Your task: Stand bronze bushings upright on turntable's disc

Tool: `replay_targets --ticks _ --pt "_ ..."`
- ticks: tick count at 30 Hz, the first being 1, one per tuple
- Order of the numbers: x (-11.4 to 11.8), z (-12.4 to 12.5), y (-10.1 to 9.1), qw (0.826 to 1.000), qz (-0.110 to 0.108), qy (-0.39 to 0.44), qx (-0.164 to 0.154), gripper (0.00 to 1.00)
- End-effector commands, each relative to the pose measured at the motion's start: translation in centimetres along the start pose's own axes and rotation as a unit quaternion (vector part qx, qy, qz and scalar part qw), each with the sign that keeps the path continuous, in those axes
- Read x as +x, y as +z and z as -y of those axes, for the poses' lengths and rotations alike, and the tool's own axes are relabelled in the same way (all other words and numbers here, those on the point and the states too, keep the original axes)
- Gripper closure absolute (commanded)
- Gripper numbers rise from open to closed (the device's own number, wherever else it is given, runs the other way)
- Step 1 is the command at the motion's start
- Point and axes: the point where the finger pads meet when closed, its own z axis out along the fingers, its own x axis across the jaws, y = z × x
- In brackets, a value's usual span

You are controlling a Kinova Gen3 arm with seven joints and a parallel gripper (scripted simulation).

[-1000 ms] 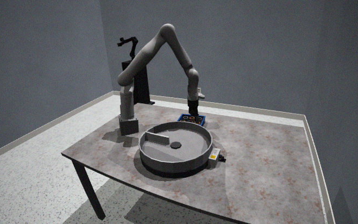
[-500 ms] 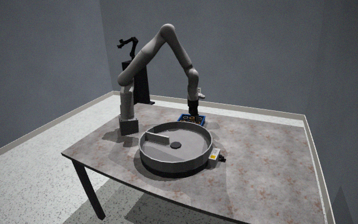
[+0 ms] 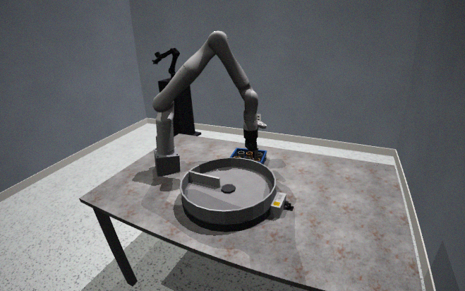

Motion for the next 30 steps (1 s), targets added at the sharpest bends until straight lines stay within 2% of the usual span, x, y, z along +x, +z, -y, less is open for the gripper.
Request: replay_targets --ticks 1,14,30 --pt "0.0 0.1 0.0 1.0 0.0 0.0 0.001 0.64" --pt "0.0 0.1 1.7 1.0 0.0 0.0 0.001 0.64" --pt "0.0 0.1 2.3 1.0 0.0 0.0 0.001 0.64"
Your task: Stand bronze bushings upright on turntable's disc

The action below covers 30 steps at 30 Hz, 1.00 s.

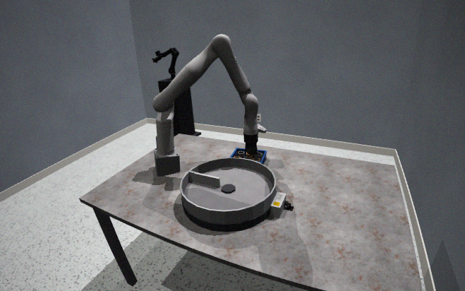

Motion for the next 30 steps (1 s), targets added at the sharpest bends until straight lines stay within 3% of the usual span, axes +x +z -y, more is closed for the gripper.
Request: replay_targets --ticks 1,29,30 --pt "0.02 0.06 -0.05 1.0 0.0 0.0 0.001 0.64" --pt "0.02 0.06 -0.05 1.0 0.0 0.0 0.001 0.64" --pt "0.02 0.06 -0.05 1.0 0.0 0.0 0.001 1.0"
